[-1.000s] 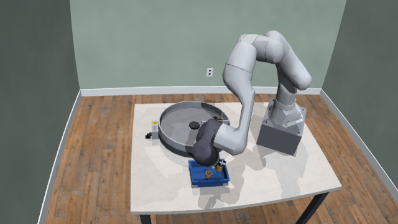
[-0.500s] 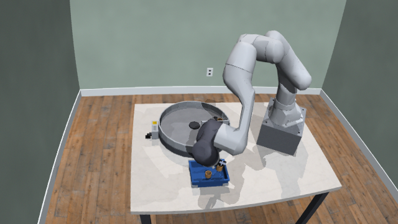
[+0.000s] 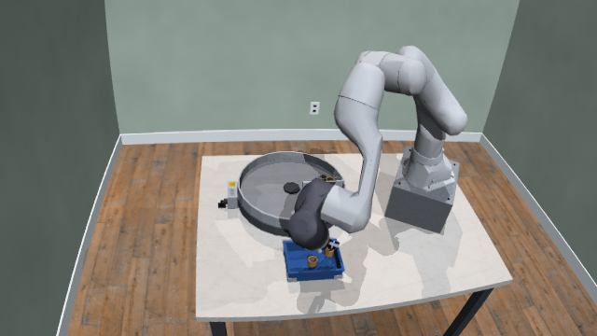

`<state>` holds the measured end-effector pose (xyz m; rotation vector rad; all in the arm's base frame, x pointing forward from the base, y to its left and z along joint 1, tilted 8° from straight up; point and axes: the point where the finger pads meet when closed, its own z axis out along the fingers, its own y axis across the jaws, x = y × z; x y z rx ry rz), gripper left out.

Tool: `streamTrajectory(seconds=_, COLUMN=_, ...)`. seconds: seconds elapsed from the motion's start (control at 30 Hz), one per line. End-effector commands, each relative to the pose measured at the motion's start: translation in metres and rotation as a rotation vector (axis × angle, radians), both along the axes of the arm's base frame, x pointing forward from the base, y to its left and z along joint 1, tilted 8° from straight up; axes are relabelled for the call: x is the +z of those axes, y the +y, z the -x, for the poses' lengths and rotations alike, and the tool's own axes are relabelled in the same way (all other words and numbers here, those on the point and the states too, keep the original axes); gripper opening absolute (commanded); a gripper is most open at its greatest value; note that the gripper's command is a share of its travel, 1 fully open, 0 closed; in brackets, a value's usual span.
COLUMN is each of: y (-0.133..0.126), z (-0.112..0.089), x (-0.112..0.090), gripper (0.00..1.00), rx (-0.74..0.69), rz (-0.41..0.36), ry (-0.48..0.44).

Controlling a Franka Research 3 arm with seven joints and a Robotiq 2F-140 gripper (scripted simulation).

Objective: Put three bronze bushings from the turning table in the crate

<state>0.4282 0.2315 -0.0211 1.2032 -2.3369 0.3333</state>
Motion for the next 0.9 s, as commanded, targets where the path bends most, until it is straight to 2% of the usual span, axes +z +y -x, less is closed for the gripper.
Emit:
streamTrajectory(seconds=0.0, y=-0.001, z=-0.001, x=0.0, gripper=0.0, rx=-0.003, rz=0.002, ry=-0.005)
streamTrajectory(seconds=0.43, y=-0.001, z=-0.002, x=-0.002, gripper=0.0, rx=-0.003, rz=0.002, ry=-0.005)
streamTrajectory(seconds=0.87, y=0.001, z=-0.003, x=-0.017, gripper=0.0, rx=-0.003, rz=0.002, ry=-0.005)
